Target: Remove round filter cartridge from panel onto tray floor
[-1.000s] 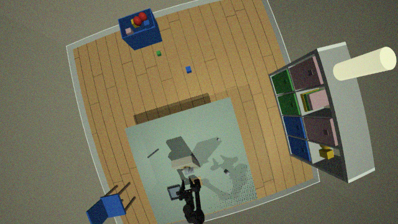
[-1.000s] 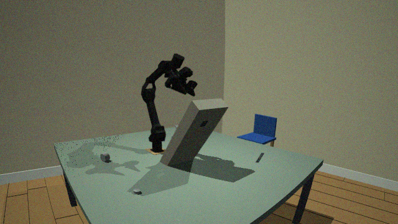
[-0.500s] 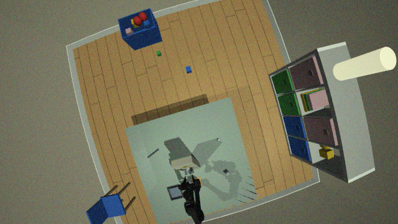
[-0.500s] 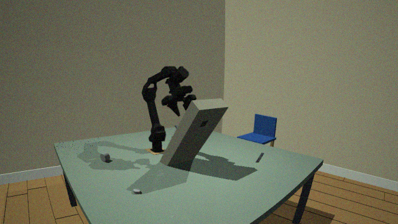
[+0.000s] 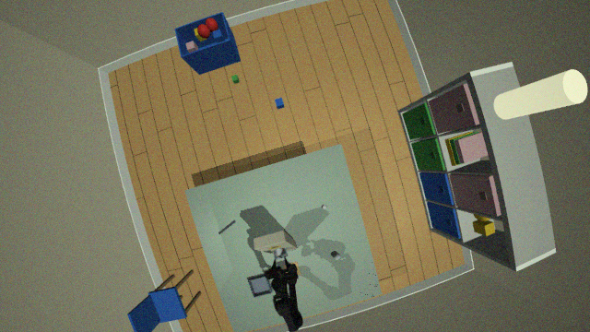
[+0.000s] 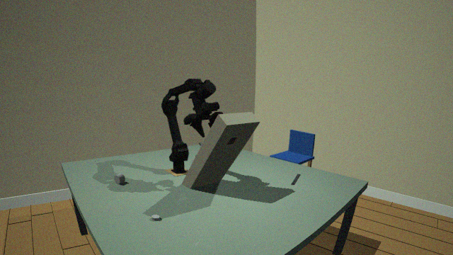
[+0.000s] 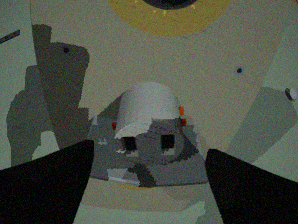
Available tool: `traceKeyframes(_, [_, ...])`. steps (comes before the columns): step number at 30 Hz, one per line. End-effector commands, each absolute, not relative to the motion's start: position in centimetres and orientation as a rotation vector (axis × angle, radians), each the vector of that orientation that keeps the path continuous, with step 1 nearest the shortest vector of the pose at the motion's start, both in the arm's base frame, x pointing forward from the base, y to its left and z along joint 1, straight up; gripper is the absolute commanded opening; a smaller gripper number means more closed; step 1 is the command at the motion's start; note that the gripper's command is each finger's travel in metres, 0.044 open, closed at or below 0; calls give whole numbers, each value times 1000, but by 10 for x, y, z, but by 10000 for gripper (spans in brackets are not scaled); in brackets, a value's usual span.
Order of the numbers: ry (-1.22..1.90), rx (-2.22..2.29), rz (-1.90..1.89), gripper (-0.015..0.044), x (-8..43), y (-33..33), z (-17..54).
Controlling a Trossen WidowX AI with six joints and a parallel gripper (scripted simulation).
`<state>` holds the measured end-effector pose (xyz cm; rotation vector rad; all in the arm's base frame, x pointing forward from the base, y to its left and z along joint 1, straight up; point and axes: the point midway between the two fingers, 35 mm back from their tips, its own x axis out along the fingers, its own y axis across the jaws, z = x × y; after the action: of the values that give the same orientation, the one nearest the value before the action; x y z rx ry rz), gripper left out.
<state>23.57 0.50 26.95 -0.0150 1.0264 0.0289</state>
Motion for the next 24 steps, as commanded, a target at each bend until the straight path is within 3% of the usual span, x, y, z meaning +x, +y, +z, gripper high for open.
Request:
traceKeyframes(1, [1029,-10,25,305,240,5,262])
traceKeyframes(24, [1027,-14,29,285,251,6,241])
